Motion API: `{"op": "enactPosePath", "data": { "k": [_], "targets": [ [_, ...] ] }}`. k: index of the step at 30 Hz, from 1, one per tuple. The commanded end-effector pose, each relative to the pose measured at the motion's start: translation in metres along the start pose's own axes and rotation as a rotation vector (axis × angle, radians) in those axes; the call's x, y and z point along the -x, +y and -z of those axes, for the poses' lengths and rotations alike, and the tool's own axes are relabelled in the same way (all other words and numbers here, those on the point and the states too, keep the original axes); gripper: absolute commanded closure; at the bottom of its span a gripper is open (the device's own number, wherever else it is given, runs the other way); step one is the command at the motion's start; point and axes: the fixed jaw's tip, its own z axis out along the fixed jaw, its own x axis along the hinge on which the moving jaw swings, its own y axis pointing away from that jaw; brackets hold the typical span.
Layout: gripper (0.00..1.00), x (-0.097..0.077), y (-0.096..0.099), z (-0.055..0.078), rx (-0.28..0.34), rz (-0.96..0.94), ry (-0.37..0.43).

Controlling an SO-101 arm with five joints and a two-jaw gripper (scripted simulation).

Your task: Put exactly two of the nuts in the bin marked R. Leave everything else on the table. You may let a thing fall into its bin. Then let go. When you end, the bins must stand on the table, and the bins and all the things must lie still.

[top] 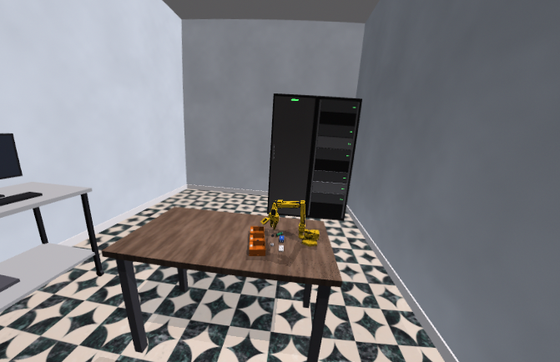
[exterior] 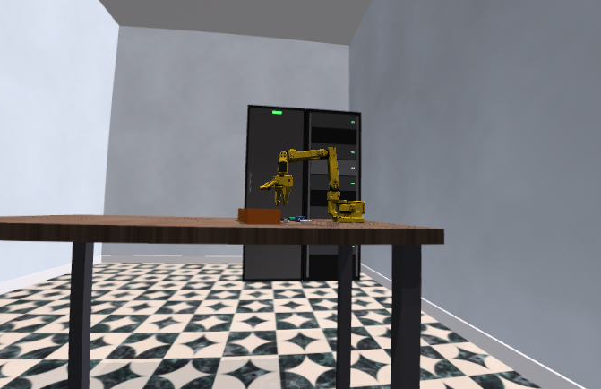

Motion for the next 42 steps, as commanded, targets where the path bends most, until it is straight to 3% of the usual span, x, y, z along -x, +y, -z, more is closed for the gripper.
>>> {"op": "enactPosePath", "data": {
  "k": [1, 33, 42],
  "targets": [
    [0.77, 0.0028, -0.0036, 0.0088, -0.035, 0.002, -0.048],
    [0.77, 0.0007, -0.0053, 0.009, -0.035, 0.006, -0.047],
    [0.77, 0.0016, -0.006, 0.003, -0.035, 0.006, -0.047]
  ]
}}
